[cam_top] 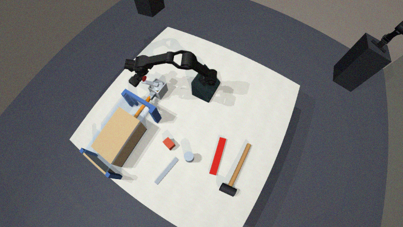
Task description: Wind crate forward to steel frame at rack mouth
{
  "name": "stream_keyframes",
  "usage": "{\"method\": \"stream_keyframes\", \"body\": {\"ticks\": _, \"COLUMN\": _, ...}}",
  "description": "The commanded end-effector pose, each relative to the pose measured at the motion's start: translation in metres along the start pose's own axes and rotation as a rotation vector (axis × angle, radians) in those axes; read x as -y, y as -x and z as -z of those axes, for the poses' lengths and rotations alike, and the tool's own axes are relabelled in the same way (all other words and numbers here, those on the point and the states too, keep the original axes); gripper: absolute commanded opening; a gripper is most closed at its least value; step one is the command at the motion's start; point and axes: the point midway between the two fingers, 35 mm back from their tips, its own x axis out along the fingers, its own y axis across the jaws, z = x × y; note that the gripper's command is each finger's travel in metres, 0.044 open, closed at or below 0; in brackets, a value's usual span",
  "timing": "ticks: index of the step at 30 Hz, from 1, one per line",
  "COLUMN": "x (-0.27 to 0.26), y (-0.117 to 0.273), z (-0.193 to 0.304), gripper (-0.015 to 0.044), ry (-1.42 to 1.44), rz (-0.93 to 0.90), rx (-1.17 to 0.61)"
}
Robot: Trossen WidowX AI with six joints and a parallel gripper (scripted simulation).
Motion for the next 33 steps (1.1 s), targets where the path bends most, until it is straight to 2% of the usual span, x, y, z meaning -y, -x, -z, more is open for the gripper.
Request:
{"method": "stream_keyframes", "body": {"ticks": 1, "x": -0.017, "y": 0.001, "z": 0.008, "gripper": 0.0, "ry": 0.013, "rz": -0.027, "rx": -0.017}}
{"method": "stream_keyframes", "body": {"ticks": 33, "x": -0.052, "y": 0.012, "z": 0.031, "gripper": 0.0, "ry": 0.014, "rz": -0.029, "rx": -0.019}}
